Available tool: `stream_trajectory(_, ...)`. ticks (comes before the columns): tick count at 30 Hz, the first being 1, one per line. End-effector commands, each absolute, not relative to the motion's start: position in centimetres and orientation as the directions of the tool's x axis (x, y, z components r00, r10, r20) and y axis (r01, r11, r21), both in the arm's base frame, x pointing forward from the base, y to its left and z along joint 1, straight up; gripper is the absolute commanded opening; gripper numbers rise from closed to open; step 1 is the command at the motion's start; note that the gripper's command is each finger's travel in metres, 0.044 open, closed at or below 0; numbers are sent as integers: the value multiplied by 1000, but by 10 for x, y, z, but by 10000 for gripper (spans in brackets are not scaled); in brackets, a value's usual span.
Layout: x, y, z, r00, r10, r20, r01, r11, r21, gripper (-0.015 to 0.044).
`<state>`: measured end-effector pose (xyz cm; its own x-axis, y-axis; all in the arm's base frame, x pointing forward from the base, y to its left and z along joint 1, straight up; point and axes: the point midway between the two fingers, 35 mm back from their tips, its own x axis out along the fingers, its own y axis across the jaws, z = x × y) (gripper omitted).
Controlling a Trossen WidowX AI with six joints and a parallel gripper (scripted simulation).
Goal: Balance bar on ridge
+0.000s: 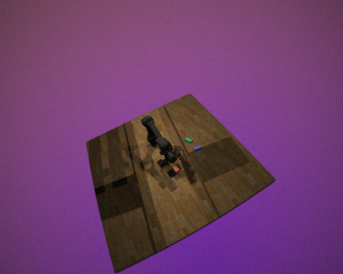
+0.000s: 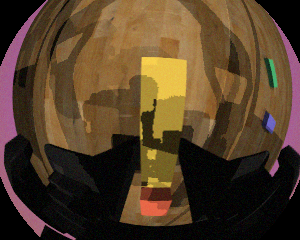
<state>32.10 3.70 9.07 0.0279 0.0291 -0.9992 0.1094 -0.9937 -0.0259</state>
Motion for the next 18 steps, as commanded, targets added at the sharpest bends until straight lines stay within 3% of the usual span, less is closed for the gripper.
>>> stream_trajectory(1, 321, 37, 91, 28, 29, -999, 109, -994, -26, 172)
stream_trajectory(18, 321, 37, 91, 28, 29, -999, 109, -994, -26, 185)
